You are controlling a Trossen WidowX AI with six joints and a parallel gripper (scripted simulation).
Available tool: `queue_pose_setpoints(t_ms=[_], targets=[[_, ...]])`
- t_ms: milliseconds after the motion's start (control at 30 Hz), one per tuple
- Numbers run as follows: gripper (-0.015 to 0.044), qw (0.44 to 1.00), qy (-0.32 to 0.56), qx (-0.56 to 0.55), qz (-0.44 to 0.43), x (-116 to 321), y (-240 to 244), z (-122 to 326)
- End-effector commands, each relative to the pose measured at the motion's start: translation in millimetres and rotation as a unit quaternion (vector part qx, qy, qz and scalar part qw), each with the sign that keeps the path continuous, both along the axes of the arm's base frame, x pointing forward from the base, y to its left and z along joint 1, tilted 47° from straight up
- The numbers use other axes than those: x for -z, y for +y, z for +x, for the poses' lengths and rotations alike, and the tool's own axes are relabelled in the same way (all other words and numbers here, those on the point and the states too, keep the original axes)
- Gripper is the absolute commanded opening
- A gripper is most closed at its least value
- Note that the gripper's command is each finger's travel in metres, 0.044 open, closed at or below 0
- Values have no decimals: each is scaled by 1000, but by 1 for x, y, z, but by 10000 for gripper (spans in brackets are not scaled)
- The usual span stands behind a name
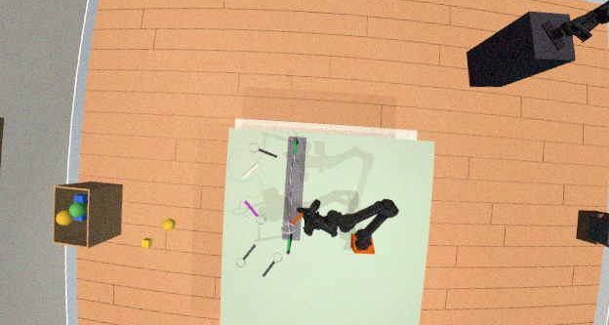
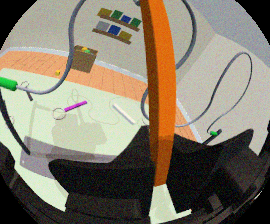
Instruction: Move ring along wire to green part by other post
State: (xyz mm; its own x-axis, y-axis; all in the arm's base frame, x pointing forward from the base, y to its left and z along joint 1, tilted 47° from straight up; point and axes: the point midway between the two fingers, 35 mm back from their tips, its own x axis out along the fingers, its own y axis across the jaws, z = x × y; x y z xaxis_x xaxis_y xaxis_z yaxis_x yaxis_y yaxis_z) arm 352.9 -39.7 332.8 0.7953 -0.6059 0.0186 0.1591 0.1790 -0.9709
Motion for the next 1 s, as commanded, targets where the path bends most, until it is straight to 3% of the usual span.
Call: queue_pose_setpoints(t_ms=[0, 967], targets=[[-150, 999, 7, 3, -43, -4, -2, -1], [-150, 944, 44, 8, -328, -41, 2, -1]])
